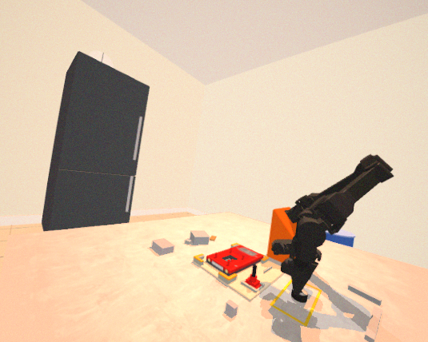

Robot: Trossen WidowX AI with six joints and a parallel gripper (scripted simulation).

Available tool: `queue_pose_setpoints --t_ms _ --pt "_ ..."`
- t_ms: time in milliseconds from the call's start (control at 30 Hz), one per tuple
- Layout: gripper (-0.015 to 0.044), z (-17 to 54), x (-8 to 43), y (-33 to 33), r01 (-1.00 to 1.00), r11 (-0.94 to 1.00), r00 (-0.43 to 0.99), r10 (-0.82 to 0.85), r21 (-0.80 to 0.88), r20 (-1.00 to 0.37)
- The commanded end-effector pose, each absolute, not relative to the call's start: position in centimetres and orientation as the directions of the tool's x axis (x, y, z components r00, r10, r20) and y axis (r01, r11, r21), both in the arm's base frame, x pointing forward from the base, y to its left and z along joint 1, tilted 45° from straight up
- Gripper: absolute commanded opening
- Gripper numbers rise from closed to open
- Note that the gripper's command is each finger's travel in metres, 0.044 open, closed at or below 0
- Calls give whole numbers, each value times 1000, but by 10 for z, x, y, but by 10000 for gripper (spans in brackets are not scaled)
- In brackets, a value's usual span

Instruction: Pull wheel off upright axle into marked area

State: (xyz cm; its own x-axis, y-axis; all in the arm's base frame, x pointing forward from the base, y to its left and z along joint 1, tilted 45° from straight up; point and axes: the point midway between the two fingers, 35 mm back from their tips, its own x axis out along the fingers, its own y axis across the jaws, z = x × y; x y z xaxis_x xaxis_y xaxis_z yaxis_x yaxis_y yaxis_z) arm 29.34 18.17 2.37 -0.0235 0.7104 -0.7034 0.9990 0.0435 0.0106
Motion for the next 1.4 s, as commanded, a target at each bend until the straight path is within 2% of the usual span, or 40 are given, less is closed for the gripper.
queue_pose_setpoints --t_ms 0,167,233,333,367,467,1367 --pt "300 53 299 156 999 31 -1 714 31 -700" --pt "300 62 298 147 999 29 0 714 29 -700" --pt "352 55 291 140 1000 20 2 707 22 -707" --pt "431 59 254 105 999 25 -2 705 23 -710" --pt "440 61 240 95 999 27 -3 706 23 -708" --pt "440 62 218 83 999 29 -4 711 24 -703" --pt "440 62 218 83 999 29 -4 711 24 -703"
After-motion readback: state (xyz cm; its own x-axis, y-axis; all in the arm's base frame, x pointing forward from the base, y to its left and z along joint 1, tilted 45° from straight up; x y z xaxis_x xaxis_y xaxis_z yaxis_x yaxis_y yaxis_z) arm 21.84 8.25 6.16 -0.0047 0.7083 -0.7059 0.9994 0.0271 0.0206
